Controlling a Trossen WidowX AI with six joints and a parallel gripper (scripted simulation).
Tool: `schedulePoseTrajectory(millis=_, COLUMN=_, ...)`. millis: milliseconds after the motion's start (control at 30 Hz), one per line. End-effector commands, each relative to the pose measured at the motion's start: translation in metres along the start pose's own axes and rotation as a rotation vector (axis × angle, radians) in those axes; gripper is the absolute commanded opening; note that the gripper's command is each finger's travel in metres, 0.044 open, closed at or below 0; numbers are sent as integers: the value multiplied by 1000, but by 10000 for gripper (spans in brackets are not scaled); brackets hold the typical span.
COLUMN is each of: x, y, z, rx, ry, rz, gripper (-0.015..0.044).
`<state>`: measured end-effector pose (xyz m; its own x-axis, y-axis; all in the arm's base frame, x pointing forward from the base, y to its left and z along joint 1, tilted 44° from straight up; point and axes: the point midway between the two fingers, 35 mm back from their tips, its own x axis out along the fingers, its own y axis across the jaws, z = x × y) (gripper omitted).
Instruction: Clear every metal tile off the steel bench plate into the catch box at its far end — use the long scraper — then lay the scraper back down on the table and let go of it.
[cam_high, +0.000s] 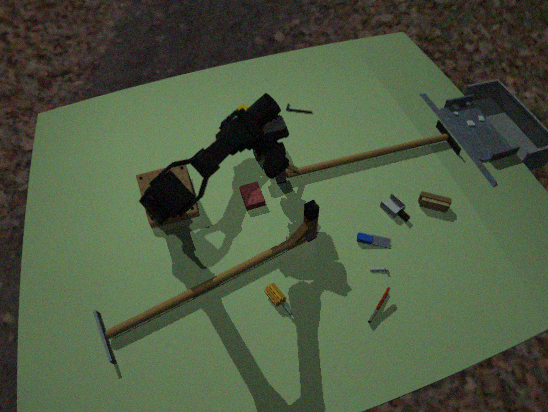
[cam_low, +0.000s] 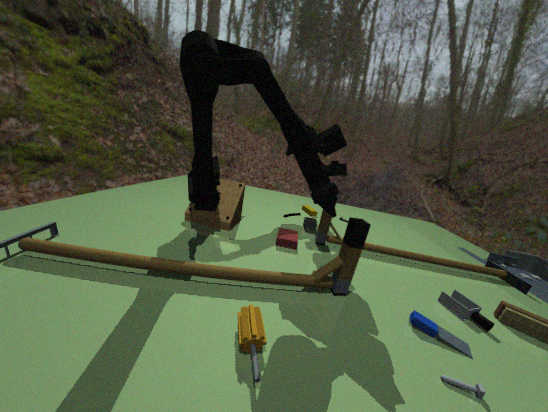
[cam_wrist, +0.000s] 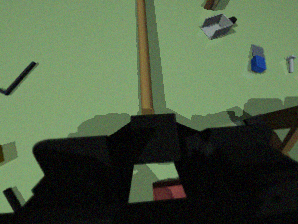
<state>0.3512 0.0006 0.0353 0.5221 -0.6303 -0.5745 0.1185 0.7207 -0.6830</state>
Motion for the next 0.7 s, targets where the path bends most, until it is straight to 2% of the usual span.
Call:
schedulePoseTrajectory(millis=0, x=-3, y=9, z=1, rx=-6, ry=-9, rz=10, gripper=0)
schedulePoseTrajectory(millis=667, x=-7, y=35, z=-4, rx=-7, ry=-13, rz=7, gripper=0)
